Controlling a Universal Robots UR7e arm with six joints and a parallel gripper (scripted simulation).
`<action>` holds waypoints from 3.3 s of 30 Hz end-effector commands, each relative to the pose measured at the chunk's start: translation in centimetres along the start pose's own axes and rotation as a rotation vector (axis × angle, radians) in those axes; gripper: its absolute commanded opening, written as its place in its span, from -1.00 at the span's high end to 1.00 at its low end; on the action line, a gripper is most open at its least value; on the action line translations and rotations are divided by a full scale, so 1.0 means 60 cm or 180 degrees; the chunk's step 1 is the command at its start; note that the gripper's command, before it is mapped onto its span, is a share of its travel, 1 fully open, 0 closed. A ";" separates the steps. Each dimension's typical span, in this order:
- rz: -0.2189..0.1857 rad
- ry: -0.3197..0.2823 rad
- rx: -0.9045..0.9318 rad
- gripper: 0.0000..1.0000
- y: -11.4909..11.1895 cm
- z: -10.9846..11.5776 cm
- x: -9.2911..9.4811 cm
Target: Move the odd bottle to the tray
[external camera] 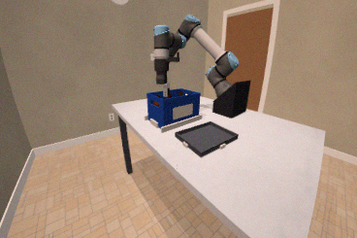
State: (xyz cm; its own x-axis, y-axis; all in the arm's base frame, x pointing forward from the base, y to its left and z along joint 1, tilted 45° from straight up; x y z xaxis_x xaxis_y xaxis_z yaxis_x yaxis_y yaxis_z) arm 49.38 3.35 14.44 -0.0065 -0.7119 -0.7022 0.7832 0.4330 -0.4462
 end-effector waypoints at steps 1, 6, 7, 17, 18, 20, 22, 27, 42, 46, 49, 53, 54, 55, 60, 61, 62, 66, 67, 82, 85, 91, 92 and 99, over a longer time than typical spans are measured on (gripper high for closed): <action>-0.0004 -0.0001 -0.0003 -1.00 -0.002 -0.001 0.001; -0.0004 -0.0001 -0.0003 -1.00 -0.002 -0.001 0.001; -0.0004 -0.0001 -0.0003 -1.00 -0.002 -0.001 0.001; -0.0005 -0.0001 -0.0003 -1.00 -0.002 -0.002 0.002; -0.0005 0.0000 -0.0003 -1.00 -0.002 -0.002 0.002; -0.0005 0.0000 -0.0003 -1.00 -0.002 -0.002 0.002; -0.0007 0.0001 -0.0004 -1.00 -0.002 -0.002 0.003; -0.0012 0.0004 -0.0007 -1.00 -0.002 -0.002 0.008; -0.0013 0.0005 -0.0008 -1.00 -0.002 -0.002 0.029; -0.0013 0.0005 -0.0008 -1.00 -0.002 -0.002 0.037; -0.0013 0.0005 -0.0008 -1.00 -0.002 -0.002 0.043; -0.0012 0.0005 -0.0008 -1.00 -0.002 -0.002 0.049; -0.0012 0.0005 -0.0008 -1.00 -0.002 -0.002 0.049; -0.0012 0.0005 -0.0008 -1.00 -0.002 -0.002 0.051; -0.0012 0.0005 -0.0008 -1.00 -0.002 -0.003 0.059; -0.0012 0.0005 -0.0008 -1.00 -0.002 -0.003 0.060; -0.0012 0.0005 -0.0008 -1.00 -0.002 -0.003 0.061; -0.0012 0.0005 -0.0008 -1.00 -0.002 -0.003 0.066; -0.0012 0.0005 -0.0008 -1.00 -0.002 -0.003 0.066; -0.0006 0.0001 -0.0004 -1.00 -0.002 -0.002 0.067; -0.0006 0.0001 -0.0004 -1.00 -0.002 -0.002 0.067; -0.0006 0.0001 -0.0004 -1.00 -0.002 -0.002 0.067; -0.0006 0.0001 -0.0004 -1.00 -0.002 -0.002 0.067; -0.0006 0.0001 -0.0004 -1.00 -0.002 -0.002 0.067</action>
State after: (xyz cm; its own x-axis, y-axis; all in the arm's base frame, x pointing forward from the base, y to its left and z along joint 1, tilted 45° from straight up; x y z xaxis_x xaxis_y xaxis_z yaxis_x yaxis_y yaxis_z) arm 49.36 0.56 11.73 -0.0051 -0.7119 -0.7022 0.7839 0.4331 -0.4448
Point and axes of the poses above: the point where the finger pads meet when closed, its own x axis out along the fingers, its own y axis across the jaws, z = x × y, the point moved 7 cm from there along -x, back along the fingers, and after that the axes turned 5 degrees about x, right-handed, at the moved point
